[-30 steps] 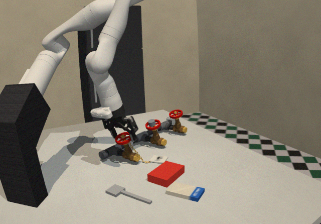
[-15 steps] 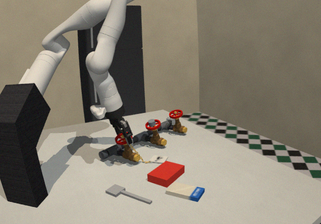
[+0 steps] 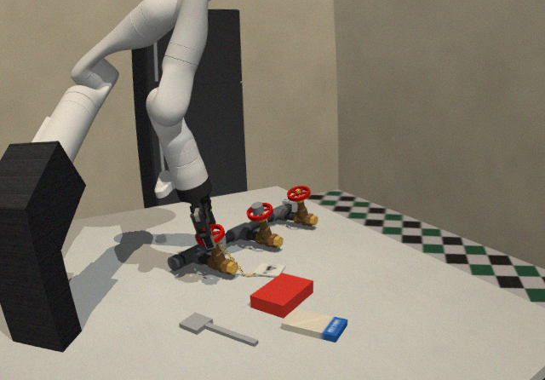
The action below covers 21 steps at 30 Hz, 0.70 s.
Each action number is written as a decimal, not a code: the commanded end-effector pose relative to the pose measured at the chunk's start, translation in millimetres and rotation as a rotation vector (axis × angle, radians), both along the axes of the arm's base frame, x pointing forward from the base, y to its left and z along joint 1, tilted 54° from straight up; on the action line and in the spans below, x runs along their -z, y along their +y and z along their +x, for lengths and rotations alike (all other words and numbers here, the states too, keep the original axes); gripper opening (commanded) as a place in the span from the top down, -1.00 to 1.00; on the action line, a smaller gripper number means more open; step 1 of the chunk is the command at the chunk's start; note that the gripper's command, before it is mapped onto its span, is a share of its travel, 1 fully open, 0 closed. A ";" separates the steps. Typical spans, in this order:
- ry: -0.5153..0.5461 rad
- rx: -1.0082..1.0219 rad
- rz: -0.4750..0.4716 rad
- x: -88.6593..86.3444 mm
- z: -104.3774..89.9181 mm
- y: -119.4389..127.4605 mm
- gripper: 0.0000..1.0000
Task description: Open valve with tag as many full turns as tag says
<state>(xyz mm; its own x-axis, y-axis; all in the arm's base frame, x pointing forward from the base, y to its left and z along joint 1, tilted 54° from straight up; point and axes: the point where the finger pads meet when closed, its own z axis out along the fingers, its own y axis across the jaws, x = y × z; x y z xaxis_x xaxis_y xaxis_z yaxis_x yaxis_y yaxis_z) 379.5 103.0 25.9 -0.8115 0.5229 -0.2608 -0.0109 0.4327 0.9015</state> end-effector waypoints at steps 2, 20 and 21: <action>0.132 0.052 0.107 1.7 -0.6 -2.1 -1.00; 0.502 0.226 0.397 2.0 -0.5 -2.2 -1.00; 0.521 0.235 0.412 2.0 -0.5 -2.2 -1.00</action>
